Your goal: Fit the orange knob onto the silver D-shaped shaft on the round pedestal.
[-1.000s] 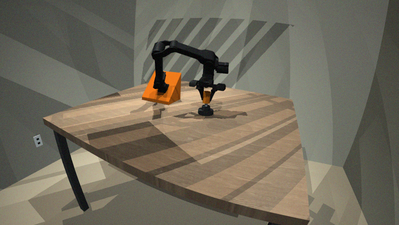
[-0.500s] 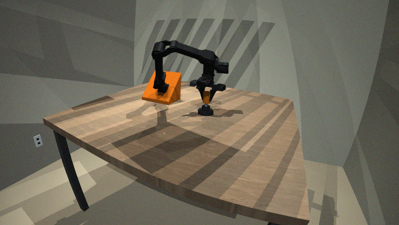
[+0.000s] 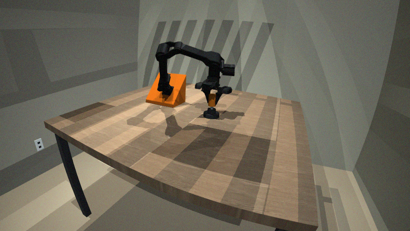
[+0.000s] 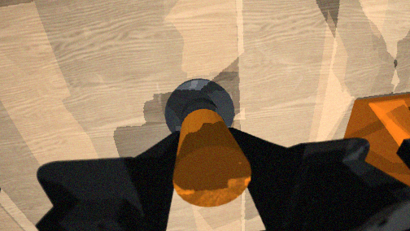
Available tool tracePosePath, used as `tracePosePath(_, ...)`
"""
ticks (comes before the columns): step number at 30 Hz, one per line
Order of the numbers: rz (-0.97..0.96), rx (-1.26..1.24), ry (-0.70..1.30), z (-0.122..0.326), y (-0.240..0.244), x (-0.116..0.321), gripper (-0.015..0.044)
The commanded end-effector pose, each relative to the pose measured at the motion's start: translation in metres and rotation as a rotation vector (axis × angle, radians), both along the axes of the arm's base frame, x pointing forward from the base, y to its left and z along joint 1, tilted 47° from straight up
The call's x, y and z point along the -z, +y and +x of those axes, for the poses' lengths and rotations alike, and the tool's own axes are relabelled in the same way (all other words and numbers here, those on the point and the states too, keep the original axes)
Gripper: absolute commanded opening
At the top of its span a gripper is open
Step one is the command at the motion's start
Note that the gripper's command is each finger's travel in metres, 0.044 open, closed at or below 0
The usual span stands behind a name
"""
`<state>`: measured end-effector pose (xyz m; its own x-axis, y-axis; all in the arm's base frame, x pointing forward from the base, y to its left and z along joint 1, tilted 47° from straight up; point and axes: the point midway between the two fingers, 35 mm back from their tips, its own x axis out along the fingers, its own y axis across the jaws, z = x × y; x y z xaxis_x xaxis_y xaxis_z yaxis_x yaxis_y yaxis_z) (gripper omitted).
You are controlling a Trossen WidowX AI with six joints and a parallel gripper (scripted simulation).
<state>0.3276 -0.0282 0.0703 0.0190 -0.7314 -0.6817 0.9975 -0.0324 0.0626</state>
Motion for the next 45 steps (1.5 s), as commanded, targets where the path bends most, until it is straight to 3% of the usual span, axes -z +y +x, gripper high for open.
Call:
tracePosePath(1,-0.001,-0.002,0.0,0.0005,-0.0004,0.0004,0.0)
tracePosePath(12,0.0,0.005,-0.007,0.0004,0.0038,-0.0025,0.0)
tracePosePath(19,0.004,0.141,-0.153,0.0017,0.0041,-0.0015,0.0)
tracePosePath(45,0.004,0.141,-0.153,-0.0002,-0.0003,0.0006,0.0)
